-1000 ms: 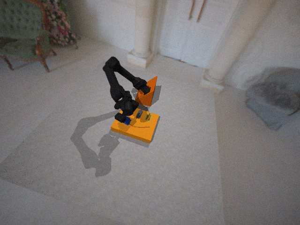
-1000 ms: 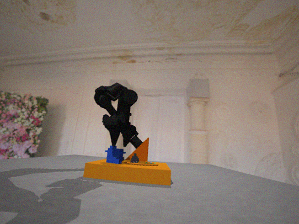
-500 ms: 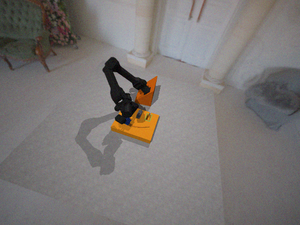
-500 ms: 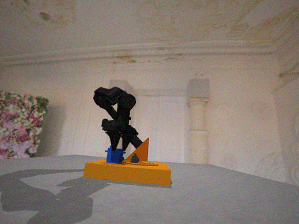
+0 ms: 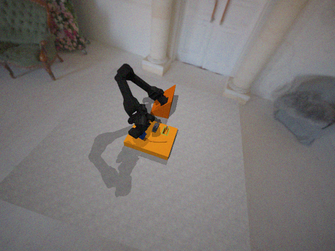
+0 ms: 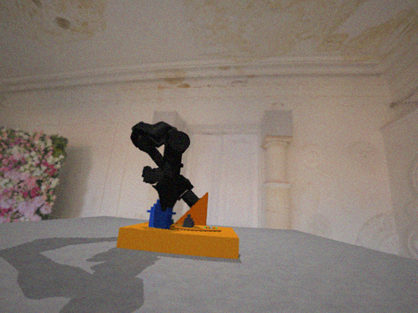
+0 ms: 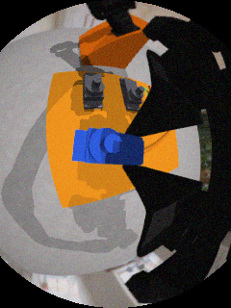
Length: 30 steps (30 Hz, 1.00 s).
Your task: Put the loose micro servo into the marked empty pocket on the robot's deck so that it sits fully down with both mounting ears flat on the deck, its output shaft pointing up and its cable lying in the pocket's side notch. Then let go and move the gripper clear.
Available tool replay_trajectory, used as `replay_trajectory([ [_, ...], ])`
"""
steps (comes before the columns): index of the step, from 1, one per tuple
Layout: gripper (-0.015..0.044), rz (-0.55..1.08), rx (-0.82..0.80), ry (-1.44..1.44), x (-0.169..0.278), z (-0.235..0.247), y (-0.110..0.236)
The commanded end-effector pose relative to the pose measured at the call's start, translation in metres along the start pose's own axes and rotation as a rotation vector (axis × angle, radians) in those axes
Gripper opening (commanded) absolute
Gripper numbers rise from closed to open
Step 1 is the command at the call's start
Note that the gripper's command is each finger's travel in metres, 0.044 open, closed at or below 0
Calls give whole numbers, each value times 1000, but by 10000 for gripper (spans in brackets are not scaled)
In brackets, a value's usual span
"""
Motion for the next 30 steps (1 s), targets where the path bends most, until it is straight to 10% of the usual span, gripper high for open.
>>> replay_trajectory([
  [1, 33, -4, -2, 6, 0, 0, 3],
  [30, 0, -3, -1, 7, 0, -18, 30],
])
Point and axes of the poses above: the point midway between the two fingers, 35 mm back from their tips, its own y axis back along the fingers, its own z axis across the jaws, x = y × z, the point moved 5 cm from there along y, back along the fingers, and after that the axes turned 15 degrees about y, right-handed, at the moved point
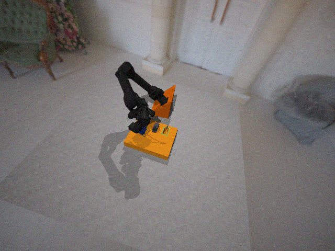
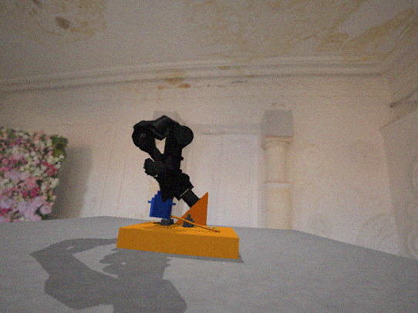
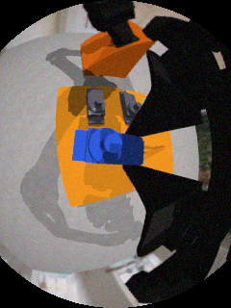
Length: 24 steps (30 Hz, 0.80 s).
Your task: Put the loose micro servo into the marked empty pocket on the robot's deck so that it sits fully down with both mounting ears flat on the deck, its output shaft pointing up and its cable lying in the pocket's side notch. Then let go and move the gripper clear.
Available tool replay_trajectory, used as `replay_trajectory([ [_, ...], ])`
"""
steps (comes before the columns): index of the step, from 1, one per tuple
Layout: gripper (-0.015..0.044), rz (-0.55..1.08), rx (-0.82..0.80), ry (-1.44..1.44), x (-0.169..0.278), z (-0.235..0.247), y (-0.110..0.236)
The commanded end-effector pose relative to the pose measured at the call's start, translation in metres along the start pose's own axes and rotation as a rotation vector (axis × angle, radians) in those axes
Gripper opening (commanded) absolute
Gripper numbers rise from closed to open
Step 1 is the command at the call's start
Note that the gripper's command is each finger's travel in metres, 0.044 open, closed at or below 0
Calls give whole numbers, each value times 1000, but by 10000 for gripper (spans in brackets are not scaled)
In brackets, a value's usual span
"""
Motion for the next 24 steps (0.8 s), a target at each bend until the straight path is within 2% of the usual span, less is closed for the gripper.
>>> replay_trajectory([
  [1, 0, 8, -9, -3, 9, -1, 3],
  [24, 0, 13, -10, -5, 131, 2, 5],
])
Point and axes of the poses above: the point midway between the two fingers, 35 mm back from their tips, its own y axis back along the fingers, its own z axis across the jaws, x = y × z, the point moved 5 cm from there along y, back along the fingers, and after that the axes turned 15 degrees about y, right-handed, at the moved point
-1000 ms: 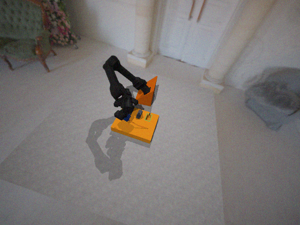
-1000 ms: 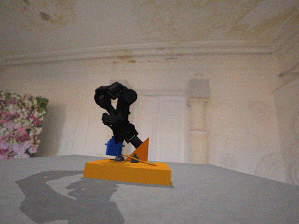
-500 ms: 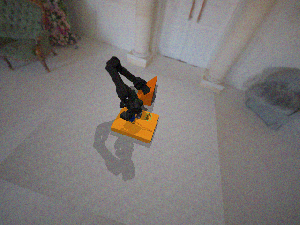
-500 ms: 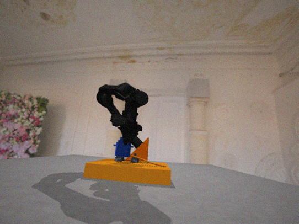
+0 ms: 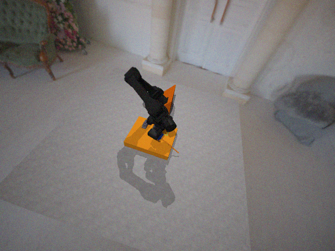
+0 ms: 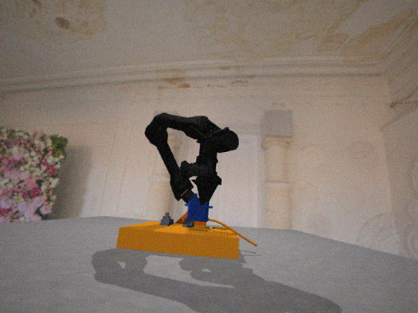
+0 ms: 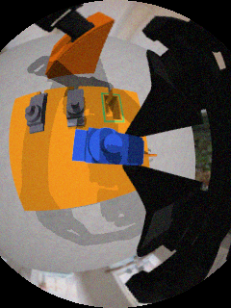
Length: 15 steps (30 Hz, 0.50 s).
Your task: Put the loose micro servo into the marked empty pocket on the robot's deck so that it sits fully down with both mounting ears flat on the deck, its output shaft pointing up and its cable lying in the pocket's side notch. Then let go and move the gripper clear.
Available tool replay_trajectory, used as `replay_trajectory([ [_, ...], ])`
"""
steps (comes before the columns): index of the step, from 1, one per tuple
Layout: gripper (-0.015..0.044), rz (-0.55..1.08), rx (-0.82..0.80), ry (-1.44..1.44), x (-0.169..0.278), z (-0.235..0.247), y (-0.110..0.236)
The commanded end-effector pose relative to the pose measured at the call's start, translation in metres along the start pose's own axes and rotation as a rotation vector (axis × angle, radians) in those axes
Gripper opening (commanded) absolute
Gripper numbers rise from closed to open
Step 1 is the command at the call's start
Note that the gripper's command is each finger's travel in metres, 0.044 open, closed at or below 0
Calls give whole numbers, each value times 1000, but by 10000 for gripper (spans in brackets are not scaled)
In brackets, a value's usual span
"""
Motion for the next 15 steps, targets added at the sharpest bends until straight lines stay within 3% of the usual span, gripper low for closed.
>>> replay_trajectory([
  [1, 0, 11, -10, -9, 20, 1, 4],
  [8, 0, 11, -10, 26, 21, 1, 4],
  [15, 0, 10, -11, 248, 21, 1, 4],
])
Point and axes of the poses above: the point midway between the two fingers, 35 mm back from their tips, its own y axis back along the fingers, its own z axis across the jaws, x = y × z, the point moved 5 cm from there along y, back along the fingers, and after that the axes turned 15 degrees about y, right-handed, at the moved point
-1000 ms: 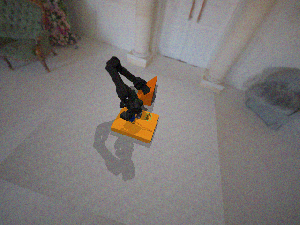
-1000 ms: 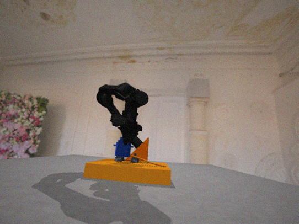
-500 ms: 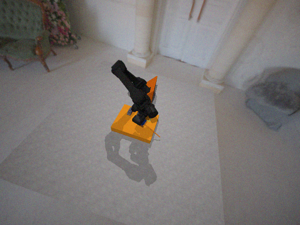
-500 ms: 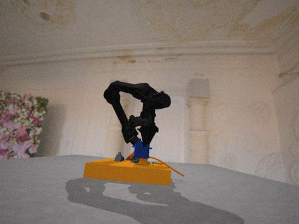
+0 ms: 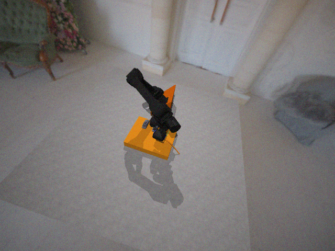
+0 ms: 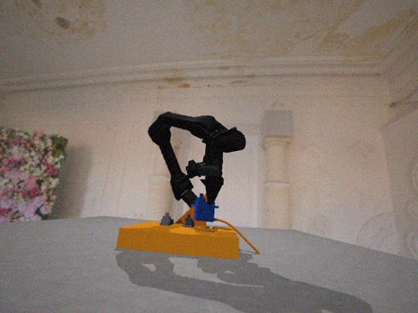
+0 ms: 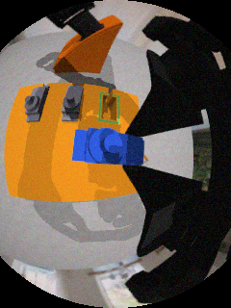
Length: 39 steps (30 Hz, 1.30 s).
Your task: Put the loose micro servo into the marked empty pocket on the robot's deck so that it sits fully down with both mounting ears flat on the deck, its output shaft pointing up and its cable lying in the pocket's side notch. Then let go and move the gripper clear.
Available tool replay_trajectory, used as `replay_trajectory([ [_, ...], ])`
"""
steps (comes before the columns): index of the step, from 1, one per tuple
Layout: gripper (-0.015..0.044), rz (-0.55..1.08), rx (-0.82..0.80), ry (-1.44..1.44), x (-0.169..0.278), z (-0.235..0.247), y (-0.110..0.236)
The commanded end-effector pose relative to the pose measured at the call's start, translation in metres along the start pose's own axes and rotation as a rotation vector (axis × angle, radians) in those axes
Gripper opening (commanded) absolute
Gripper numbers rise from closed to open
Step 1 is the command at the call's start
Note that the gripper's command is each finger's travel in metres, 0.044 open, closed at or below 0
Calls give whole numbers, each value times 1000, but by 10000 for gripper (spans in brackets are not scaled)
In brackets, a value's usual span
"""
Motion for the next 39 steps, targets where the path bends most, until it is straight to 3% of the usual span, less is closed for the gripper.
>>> replay_trajectory([
  [1, 0, 7, -6, 135, 2, 0, 3],
  [39, 0, 2, -10, 1453, 2, 1, 3],
])
Point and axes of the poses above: the point midway between the two fingers, 35 mm back from their tips, its own y axis back along the fingers, its own z axis across the jaws, x = y × z, the point moved 5 cm from there along y, back along the fingers, and after that the axes turned 15 degrees about y, right-handed, at the moved point
